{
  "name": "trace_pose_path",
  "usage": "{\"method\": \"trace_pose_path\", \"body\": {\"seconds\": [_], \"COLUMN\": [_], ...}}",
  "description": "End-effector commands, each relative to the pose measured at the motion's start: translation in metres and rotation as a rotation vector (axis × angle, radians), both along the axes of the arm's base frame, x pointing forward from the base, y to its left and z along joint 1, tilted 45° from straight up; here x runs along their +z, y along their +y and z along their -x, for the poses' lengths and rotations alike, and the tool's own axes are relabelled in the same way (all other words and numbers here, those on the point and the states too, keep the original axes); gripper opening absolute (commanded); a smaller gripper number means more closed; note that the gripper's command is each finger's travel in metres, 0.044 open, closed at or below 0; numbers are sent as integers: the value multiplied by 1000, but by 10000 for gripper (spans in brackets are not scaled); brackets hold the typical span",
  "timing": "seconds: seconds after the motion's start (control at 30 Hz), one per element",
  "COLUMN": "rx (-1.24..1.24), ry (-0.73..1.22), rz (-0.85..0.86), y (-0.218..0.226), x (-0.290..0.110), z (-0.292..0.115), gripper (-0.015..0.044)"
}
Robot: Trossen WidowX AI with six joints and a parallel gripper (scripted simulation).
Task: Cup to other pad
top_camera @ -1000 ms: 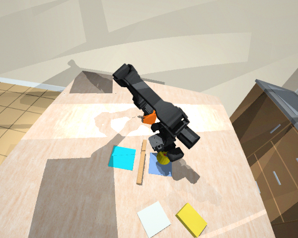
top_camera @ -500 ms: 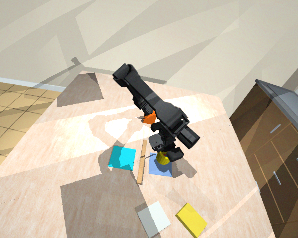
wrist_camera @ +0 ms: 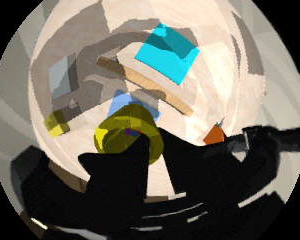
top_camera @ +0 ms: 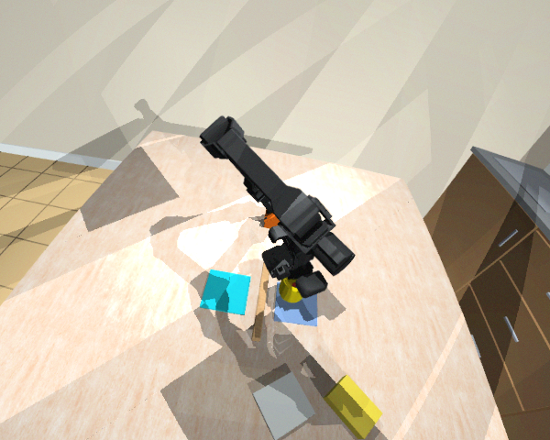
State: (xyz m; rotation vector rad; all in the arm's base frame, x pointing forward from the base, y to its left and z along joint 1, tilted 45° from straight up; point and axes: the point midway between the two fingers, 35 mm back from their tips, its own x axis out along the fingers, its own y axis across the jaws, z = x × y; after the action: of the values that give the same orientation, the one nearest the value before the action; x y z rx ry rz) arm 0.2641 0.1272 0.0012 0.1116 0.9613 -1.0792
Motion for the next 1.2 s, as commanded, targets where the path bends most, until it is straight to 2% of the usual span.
{"method": "trace_pose_path", "body": {"seconds": [0.0,1.17], "rx": [7,6], "ry": [-6,-7], "rz": [-3,0], "y": [-6,-66], "x": [9,71], "z": [-2,-15], "gripper": [0,0]}}
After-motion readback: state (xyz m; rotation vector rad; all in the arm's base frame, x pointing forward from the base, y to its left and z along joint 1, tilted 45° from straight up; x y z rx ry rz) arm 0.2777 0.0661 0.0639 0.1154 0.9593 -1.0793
